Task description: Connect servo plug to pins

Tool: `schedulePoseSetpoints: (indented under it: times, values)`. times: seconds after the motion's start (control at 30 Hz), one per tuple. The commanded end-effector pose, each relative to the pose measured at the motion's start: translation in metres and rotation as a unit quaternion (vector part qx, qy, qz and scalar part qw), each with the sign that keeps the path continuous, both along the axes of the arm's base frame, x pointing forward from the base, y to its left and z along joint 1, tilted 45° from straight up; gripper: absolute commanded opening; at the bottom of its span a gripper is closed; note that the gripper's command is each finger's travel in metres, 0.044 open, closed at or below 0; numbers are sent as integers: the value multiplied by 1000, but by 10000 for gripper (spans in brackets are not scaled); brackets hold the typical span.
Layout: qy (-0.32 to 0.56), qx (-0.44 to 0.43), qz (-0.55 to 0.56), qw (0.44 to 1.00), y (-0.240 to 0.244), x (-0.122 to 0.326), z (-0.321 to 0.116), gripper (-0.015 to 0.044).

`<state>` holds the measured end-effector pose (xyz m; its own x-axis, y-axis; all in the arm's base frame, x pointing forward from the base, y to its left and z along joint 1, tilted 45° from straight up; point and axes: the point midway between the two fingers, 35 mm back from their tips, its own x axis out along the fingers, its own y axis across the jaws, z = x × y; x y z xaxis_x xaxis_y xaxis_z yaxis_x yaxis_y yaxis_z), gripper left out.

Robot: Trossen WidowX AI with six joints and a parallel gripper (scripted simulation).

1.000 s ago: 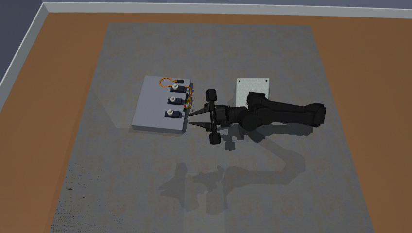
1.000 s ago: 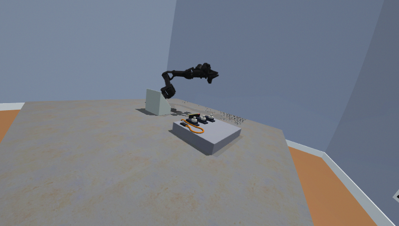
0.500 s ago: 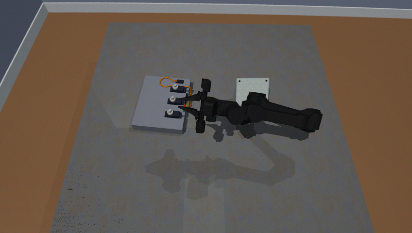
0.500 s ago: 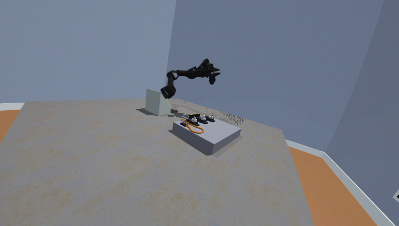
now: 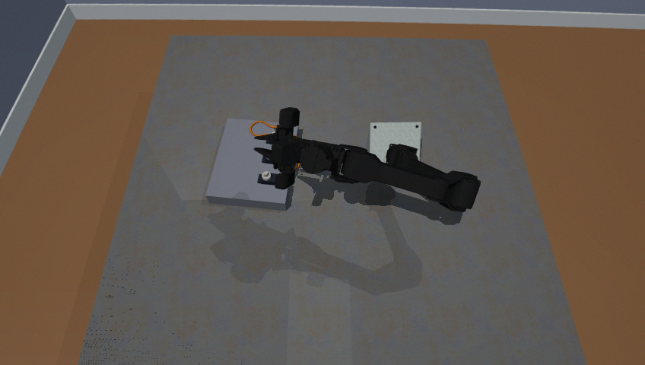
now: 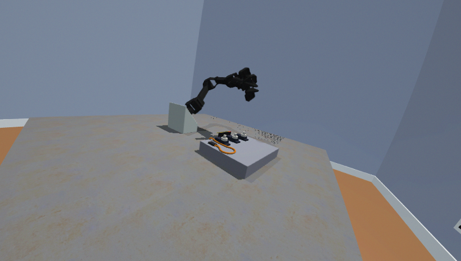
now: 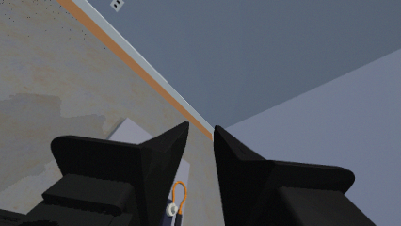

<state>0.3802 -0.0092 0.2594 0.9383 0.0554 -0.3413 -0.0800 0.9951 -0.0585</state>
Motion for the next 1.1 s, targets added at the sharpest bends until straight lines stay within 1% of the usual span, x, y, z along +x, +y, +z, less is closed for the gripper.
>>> schedulePoseSetpoints:
  times: [0.0, 0.23, 0.5, 0.8, 1.07]
  values:
    - [67, -4, 18, 998, -4, 17, -27, 115]
    - [182, 3, 47, 982, -14, 38, -78, 115]
    - [304, 34, 84, 948, -26, 49, -139, 115]
    - [426, 95, 125, 891, -38, 48, -207, 115]
    - [512, 170, 158, 827, -46, 37, -263, 115]
